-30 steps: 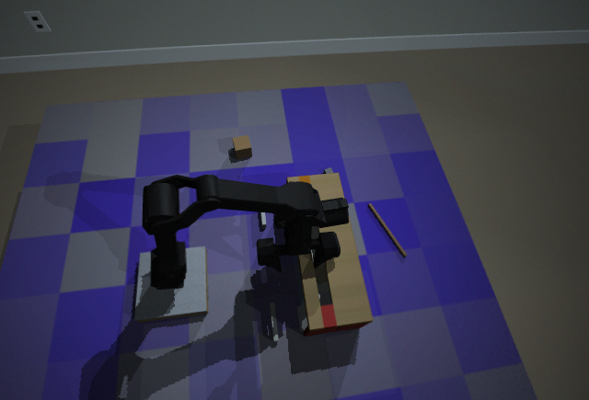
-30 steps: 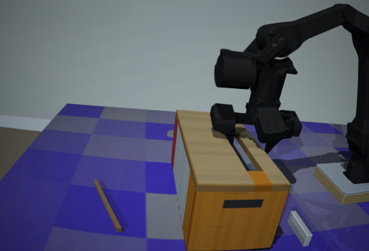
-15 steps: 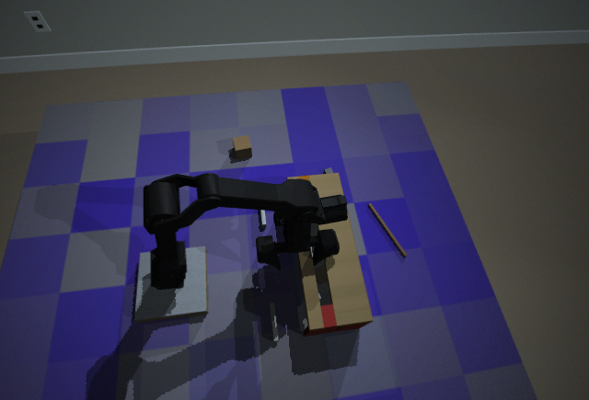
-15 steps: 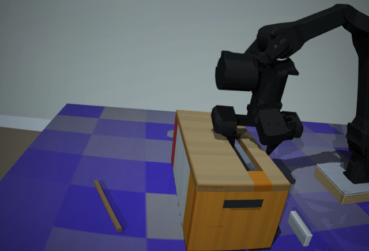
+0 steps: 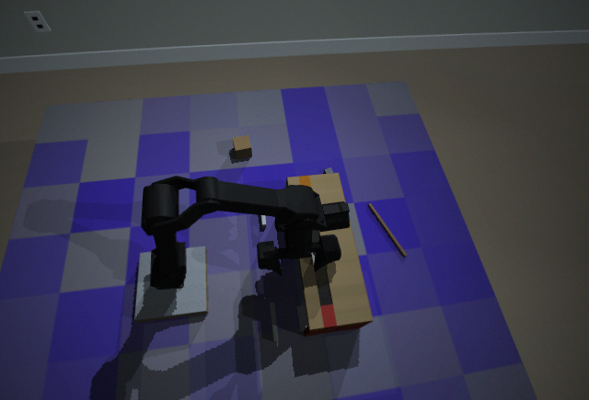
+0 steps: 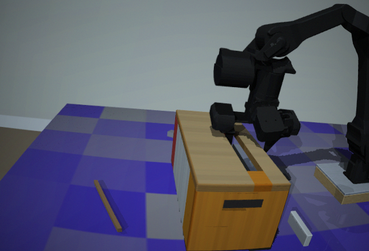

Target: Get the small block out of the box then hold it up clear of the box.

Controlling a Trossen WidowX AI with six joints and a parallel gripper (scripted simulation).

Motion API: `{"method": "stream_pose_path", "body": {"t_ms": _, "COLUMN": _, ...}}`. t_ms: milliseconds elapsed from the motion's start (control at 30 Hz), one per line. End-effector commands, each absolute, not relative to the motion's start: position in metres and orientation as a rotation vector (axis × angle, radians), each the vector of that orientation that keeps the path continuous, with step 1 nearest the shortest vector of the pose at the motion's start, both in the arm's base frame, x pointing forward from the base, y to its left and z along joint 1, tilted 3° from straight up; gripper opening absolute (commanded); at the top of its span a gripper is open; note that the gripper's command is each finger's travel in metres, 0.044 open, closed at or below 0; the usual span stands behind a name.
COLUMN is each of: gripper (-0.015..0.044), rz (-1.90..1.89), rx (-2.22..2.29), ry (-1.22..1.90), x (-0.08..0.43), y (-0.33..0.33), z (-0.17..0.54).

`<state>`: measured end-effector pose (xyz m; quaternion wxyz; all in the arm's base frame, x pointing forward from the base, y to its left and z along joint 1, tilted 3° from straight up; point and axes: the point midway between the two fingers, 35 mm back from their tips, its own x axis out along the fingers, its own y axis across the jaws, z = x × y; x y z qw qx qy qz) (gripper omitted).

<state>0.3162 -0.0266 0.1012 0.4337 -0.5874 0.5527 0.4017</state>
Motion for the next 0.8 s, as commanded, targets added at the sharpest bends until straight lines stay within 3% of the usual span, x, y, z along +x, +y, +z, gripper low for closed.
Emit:
{"method": "stream_pose_path", "body": {"t_ms": 0, "gripper": 0.0400, "rz": 1.004, "rx": -1.466, "ry": 1.380, "x": 0.315, "y": -0.031, "z": 0.100}}
{"method": "stream_pose_path", "body": {"t_ms": 767, "gripper": 0.0400, "rz": 1.003, "rx": -1.467, "ry": 1.381, "x": 0.316, "y": -0.054, "z": 0.100}}
